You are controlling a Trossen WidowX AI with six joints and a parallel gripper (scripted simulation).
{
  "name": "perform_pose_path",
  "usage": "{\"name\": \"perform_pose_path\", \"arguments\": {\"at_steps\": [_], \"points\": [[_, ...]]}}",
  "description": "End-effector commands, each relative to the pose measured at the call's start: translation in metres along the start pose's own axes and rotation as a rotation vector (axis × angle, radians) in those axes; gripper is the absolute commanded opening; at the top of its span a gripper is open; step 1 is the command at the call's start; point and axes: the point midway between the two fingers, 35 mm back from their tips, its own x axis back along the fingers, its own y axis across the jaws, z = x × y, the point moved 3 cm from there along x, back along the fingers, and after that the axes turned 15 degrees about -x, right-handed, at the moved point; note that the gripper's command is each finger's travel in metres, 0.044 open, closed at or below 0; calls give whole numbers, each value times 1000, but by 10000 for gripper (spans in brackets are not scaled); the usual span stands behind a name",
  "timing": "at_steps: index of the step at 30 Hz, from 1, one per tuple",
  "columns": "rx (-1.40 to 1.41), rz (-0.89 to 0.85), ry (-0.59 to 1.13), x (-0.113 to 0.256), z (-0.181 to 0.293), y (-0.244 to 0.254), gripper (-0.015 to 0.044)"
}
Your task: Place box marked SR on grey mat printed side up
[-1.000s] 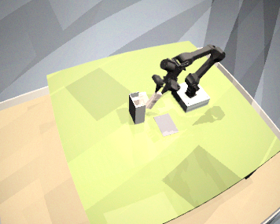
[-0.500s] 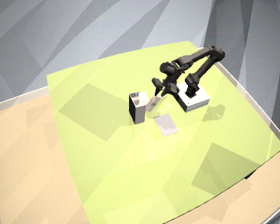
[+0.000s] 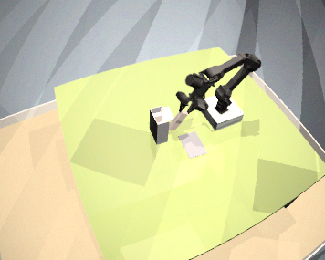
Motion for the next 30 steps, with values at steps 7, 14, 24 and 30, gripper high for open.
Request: {"name": "perform_pose_path", "arguments": {"at_steps": [7,14,24,30], "points": [[4,-54,14,-3,-3,-10,237],[4,-135,36,-7,-7,-24,237],[4,-245,65,-13,-12,-43,237],[4,-311,83,-18,-15,-54,237]]}}
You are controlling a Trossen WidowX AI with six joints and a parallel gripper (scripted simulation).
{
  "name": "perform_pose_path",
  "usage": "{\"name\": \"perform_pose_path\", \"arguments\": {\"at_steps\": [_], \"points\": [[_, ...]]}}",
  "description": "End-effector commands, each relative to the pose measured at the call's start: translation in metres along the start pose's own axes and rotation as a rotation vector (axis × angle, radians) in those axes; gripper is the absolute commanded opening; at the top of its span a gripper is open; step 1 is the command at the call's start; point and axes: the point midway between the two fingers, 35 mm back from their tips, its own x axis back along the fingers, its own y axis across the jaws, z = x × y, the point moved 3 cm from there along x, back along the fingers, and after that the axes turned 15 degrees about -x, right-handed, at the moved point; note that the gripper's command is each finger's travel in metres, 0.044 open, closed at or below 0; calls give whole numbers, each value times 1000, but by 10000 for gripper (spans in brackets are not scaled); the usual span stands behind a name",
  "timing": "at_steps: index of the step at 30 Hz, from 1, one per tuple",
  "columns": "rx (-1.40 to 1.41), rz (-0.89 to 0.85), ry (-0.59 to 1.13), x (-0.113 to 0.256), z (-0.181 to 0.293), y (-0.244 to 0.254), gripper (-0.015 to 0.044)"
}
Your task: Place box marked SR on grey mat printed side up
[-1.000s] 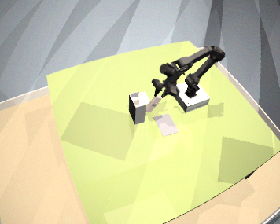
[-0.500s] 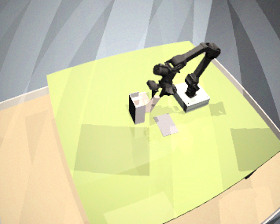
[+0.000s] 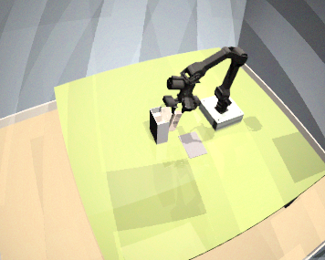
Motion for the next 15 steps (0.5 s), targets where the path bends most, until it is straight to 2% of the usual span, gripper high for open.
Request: {"name": "perform_pose_path", "arguments": {"at_steps": [1,14,15], "points": [[-1,-36,13,-1,-1,-7,237],[-1,-178,51,-6,-8,-31,237],[0,-154,41,-5,-7,-28,263]]}}
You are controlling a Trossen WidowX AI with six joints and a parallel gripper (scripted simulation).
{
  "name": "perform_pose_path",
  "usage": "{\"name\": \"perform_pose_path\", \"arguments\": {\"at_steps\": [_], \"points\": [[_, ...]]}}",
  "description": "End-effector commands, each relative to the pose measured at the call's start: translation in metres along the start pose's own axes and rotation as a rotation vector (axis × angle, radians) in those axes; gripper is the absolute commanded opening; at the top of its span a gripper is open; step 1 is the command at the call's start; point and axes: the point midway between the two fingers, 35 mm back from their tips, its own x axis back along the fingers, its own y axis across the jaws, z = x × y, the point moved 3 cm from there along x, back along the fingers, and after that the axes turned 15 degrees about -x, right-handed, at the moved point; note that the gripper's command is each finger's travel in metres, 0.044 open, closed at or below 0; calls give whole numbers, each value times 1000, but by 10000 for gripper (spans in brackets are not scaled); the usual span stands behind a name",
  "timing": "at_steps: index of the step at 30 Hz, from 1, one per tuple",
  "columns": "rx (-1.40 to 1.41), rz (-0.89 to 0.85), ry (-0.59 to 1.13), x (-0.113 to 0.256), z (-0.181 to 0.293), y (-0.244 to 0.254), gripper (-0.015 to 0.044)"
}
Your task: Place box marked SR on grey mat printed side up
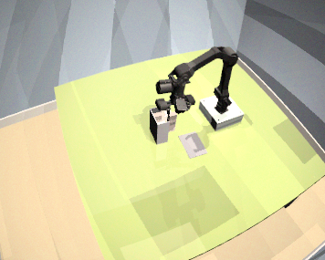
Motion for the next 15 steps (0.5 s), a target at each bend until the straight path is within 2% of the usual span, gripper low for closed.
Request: {"name": "perform_pose_path", "arguments": {"at_steps": [1,7,10,13,15], "points": [[0,0,0,0,0,2,290],[0,0,0,0,0,2,440],[0,0,0,3,0,1,440],[0,0,0,28,0,-1,440],[0,0,0,30,0,-1,440]]}}
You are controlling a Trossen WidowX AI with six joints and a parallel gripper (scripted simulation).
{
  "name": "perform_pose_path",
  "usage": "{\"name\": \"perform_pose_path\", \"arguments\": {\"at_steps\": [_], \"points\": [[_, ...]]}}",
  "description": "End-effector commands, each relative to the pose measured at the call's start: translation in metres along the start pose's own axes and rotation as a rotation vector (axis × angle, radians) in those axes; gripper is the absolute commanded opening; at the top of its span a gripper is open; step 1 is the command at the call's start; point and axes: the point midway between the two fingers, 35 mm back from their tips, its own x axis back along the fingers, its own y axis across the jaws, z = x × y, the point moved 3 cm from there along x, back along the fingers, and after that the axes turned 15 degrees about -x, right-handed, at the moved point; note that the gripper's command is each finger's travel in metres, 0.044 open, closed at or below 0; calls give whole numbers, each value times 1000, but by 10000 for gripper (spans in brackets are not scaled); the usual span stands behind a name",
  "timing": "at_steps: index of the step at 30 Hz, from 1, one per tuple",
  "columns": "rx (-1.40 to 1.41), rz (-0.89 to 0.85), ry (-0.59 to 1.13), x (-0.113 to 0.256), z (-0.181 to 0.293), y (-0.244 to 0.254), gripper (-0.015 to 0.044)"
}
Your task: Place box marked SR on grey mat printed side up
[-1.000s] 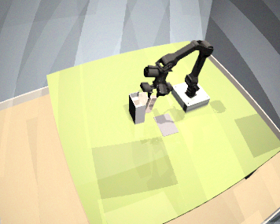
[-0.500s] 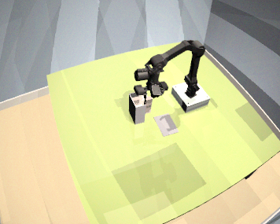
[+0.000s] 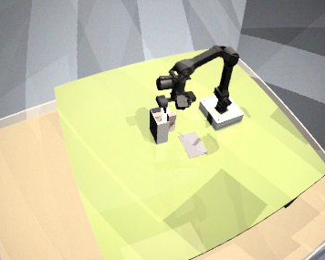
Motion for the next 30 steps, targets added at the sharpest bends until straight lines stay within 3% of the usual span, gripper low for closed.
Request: {"name": "perform_pose_path", "arguments": {"at_steps": [1,2,10,30], "points": [[0,5,-1,9,0,-1,440],[0,5,-1,9,0,-1,440],[0,13,-3,7,-1,-2,237],[-2,-24,8,11,-2,-7,237]]}}
